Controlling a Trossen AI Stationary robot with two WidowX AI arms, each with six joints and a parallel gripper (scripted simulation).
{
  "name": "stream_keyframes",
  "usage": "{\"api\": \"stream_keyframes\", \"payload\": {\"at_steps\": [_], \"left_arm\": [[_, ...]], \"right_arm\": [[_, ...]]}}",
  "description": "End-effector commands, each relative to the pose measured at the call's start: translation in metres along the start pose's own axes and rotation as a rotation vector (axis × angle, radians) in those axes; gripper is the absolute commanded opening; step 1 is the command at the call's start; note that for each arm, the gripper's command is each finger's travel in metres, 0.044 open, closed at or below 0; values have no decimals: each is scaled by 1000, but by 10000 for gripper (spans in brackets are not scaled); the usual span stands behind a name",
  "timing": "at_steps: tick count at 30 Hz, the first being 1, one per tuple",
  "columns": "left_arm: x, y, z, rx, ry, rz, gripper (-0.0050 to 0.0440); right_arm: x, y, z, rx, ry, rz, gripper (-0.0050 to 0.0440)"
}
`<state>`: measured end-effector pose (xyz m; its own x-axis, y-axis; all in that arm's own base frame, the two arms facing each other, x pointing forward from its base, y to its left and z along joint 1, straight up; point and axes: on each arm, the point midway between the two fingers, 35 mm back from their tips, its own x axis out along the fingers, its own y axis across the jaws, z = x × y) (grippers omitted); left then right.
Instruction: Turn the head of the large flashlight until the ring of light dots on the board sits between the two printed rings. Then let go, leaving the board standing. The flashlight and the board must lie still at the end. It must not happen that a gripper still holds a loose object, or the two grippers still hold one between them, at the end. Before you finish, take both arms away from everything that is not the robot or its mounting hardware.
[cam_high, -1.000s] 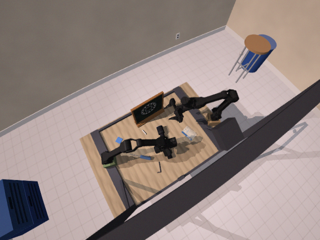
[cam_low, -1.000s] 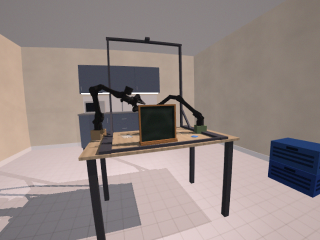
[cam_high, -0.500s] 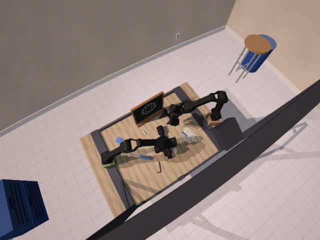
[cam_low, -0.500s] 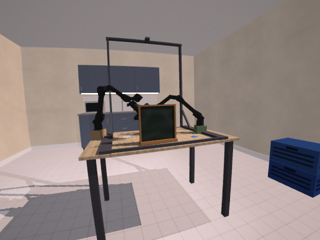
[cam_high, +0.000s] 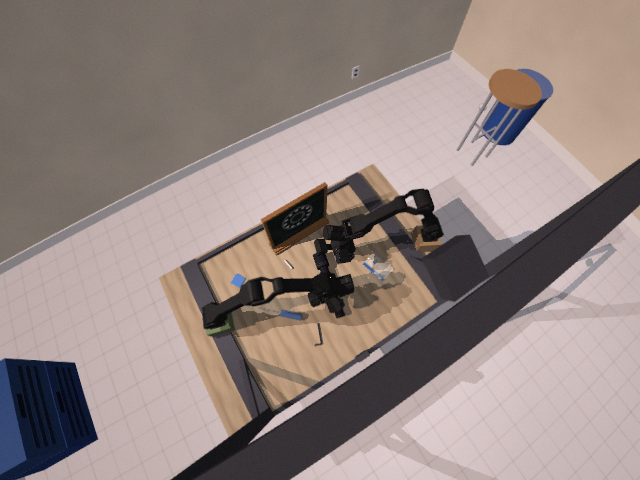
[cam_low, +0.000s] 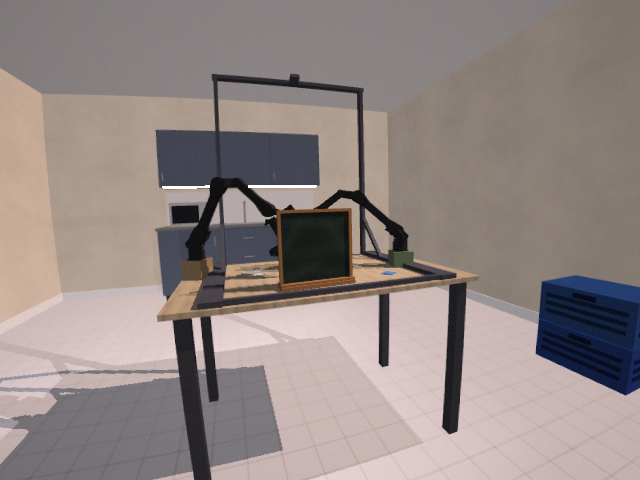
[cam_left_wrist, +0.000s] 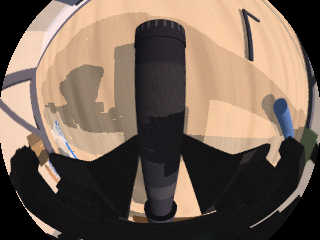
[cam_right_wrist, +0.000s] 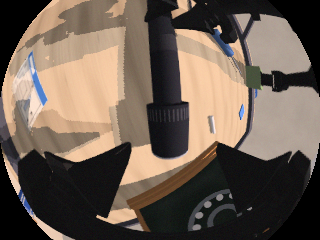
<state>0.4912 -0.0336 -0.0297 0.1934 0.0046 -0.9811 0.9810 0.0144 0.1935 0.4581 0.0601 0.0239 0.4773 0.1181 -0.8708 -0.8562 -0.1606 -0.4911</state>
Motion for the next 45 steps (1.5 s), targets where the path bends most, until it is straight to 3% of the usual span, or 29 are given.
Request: {"api": "stream_keyframes", "payload": {"at_steps": [1,15,45], "left_arm": [[-18,11,0,-2,-3,43,130],[-18,11,0,-2,-3,43,130],[-18,11,0,-2,-3,43,130]], "right_arm": [[3,-8,3,-82,-8,1,440],[7,-8,3,-68,-9,0,440],[50,-8,2,-63,-5,-2,440]]}}
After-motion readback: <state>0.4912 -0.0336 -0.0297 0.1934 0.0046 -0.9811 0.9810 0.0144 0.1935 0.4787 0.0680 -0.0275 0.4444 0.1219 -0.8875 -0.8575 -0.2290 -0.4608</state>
